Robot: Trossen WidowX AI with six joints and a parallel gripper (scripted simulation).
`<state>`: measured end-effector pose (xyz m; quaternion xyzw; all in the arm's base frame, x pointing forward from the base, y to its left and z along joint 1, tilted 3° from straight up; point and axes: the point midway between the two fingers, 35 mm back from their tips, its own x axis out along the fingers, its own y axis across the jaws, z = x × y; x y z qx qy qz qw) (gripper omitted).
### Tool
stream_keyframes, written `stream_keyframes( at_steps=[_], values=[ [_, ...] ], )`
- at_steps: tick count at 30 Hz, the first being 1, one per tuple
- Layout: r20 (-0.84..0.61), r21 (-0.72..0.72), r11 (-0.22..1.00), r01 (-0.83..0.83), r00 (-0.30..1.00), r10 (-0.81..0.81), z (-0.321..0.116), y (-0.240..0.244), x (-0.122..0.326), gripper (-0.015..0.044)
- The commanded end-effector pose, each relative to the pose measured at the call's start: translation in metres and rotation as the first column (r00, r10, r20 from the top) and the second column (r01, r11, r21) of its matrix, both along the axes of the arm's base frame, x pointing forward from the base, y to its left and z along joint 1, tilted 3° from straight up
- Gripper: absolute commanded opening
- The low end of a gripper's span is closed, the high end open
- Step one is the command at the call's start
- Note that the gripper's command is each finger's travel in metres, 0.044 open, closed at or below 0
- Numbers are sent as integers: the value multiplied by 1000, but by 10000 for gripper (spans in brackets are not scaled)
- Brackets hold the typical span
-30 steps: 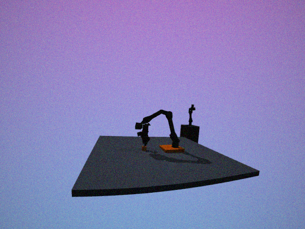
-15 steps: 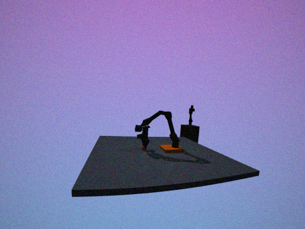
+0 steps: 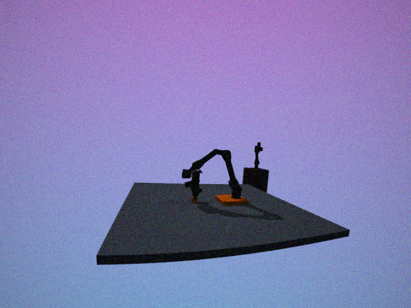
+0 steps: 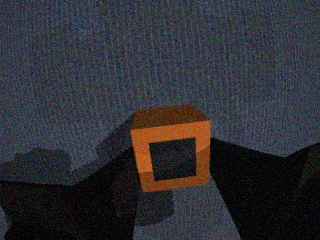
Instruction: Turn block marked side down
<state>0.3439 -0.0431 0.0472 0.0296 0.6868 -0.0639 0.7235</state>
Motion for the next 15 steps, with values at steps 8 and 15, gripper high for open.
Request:
stream_keyframes(
  at_steps=[8, 15],
  values=[
    [-4, -3, 1000, -5, 1000, 5, -2, 0, 0, 124],
    [-4, -3, 1000, -5, 1000, 5, -1, 0, 0, 57]
  ],
)
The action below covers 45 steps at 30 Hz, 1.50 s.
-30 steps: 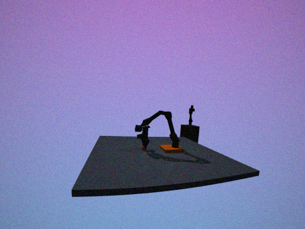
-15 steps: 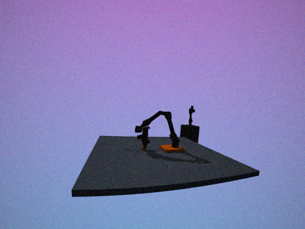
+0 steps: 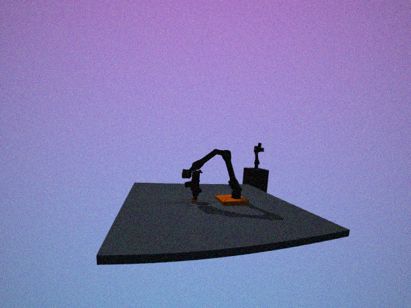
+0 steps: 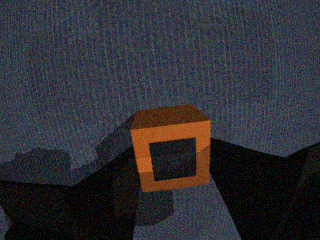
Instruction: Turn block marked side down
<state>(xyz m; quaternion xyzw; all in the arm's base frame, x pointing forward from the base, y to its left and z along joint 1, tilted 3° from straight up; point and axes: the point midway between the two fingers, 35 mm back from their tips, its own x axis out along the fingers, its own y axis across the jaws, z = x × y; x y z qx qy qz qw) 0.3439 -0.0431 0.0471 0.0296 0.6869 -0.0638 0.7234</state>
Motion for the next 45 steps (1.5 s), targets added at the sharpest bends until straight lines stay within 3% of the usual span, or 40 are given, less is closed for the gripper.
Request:
stream_keyframes(
  at_steps=[1, 3, 11, 45],
  values=[
    [-3, -3, 1000, -5, 1000, 5, 2, 0, 0, 31],
    [-3, -3, 1000, -5, 1000, 5, 13, 0, 0, 0],
    [7, -4, 1000, -5, 1000, 5, 28, 1, -1, 0],
    [487, -74, 997, -10, 872, 45, 20, 1, -6, 0]
  ],
)
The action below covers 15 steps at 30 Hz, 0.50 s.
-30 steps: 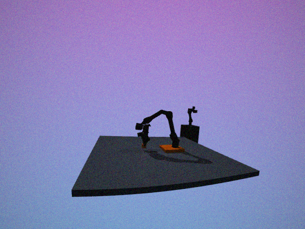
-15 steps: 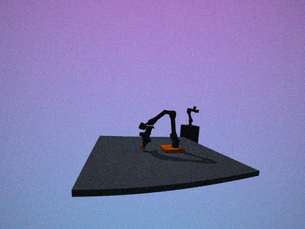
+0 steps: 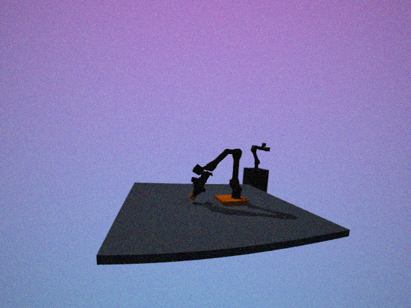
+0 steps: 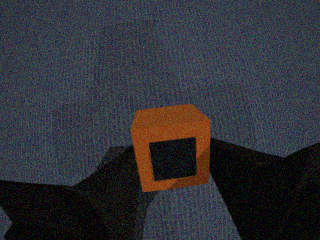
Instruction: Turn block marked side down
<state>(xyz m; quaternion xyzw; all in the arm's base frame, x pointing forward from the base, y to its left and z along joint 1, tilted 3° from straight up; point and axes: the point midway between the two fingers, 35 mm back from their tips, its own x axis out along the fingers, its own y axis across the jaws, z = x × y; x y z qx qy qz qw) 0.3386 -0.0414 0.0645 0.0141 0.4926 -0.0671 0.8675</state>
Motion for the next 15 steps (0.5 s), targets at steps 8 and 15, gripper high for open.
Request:
stream_keyframes(
  at_steps=[8, 15],
  values=[
    [113, -17, 1000, -6, 994, 8, -10, -1, 8, 0],
    [218, -29, 1000, -9, 976, 15, -22, -1, 13, 0]
  ],
)
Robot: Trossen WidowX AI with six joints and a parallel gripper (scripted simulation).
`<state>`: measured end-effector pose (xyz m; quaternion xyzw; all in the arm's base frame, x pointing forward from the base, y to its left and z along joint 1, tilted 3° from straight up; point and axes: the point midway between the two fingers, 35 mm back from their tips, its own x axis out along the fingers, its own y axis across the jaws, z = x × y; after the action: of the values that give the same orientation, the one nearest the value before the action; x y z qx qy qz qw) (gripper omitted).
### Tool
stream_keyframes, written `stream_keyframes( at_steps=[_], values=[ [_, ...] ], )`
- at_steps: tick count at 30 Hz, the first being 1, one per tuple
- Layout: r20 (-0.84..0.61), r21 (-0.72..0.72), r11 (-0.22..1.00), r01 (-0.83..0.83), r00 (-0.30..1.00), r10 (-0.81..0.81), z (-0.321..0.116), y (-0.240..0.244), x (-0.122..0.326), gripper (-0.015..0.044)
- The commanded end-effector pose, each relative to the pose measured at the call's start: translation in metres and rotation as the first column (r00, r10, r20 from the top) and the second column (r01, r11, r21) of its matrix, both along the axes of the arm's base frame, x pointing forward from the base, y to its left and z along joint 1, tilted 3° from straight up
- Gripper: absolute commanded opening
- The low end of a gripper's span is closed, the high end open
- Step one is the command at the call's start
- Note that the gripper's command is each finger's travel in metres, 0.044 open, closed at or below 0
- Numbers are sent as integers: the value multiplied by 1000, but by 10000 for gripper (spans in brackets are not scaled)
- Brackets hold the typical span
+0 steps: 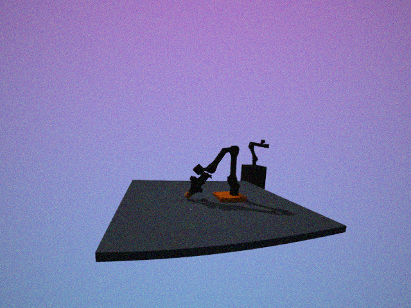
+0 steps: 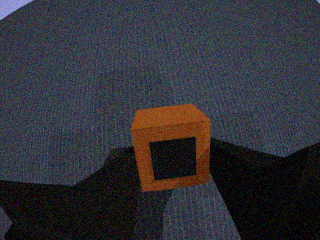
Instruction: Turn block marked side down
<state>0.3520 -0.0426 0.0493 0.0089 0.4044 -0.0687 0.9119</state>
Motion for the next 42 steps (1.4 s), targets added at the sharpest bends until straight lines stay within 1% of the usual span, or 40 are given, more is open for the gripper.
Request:
stream_keyframes(
  at_steps=[1, 11, 21, 28, 40, 42],
  values=[
    [38, -7, 1000, -7, 999, 7, -8, 0, 0, 0],
    [187, -30, 999, -11, 982, 16, -16, -1, -2, 0],
    [329, -55, 998, -10, 944, 28, -14, -1, -13, 0],
    [360, -60, 998, -10, 932, 31, -14, -1, -15, 0],
    [360, -60, 998, -10, 932, 31, -14, -1, -15, 0],
    [360, -60, 998, -10, 932, 31, -14, -1, -15, 52]
  ],
)
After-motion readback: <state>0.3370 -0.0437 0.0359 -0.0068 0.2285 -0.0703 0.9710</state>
